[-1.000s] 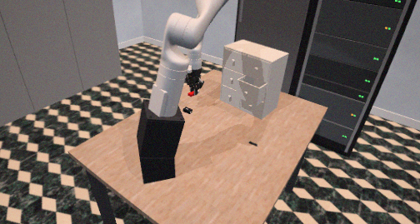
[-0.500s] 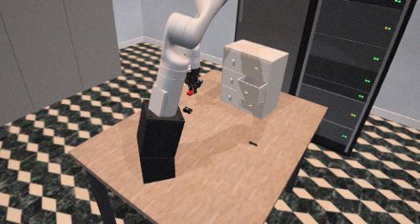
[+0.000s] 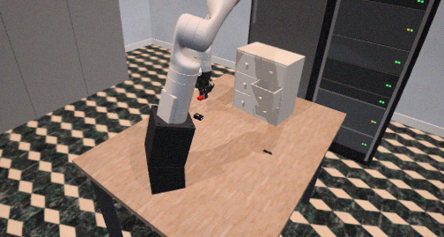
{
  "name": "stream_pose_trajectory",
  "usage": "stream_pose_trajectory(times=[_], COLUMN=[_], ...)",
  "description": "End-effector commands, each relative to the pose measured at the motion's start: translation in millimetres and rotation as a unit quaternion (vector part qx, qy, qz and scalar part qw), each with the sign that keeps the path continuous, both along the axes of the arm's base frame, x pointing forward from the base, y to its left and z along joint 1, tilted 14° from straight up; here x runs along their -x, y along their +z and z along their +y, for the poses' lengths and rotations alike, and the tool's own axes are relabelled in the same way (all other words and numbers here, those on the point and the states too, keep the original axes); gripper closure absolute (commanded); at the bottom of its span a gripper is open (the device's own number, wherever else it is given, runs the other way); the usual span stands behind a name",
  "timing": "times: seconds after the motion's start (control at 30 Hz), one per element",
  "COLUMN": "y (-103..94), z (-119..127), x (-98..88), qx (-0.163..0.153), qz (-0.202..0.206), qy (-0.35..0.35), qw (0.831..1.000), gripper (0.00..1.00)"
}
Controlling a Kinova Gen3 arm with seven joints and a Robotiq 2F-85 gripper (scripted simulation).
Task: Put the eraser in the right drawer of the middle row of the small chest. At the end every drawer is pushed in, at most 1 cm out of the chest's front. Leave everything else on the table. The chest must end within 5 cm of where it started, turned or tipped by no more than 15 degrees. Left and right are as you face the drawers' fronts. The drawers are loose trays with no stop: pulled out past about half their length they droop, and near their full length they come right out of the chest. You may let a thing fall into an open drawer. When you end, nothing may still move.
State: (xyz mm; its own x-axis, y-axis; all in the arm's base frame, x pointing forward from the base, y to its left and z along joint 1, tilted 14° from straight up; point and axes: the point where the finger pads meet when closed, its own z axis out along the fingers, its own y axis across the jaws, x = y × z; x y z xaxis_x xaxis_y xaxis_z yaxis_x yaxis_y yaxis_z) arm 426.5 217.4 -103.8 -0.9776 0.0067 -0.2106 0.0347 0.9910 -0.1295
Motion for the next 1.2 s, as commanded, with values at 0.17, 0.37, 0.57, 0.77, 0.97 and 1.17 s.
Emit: stream_pose_trajectory(times=[0.17, 0.37, 0.57, 0.77, 0.97, 1.17], y=[22.8, 39.1, 67.7, 96.8, 114.1, 133.8], z=[4.0, 6.3, 10.3, 14.4, 16.8, 19.5], x=[2.3, 5.7, 11.7, 17.9, 21.5, 25.6], qx=[-0.002, -0.002, -0.002, -0.002, -0.002, -0.002], qz=[-0.003, -0.003, -0.003, -0.003, -0.003, -0.003], qy=[0.0, 0.0, 0.0, 0.0, 0.0, 0.0], qw=[1.0, 1.0, 1.0, 1.0, 1.0, 1.0], gripper=[0.81, 0.81, 0.81, 0.81, 0.81, 0.81])
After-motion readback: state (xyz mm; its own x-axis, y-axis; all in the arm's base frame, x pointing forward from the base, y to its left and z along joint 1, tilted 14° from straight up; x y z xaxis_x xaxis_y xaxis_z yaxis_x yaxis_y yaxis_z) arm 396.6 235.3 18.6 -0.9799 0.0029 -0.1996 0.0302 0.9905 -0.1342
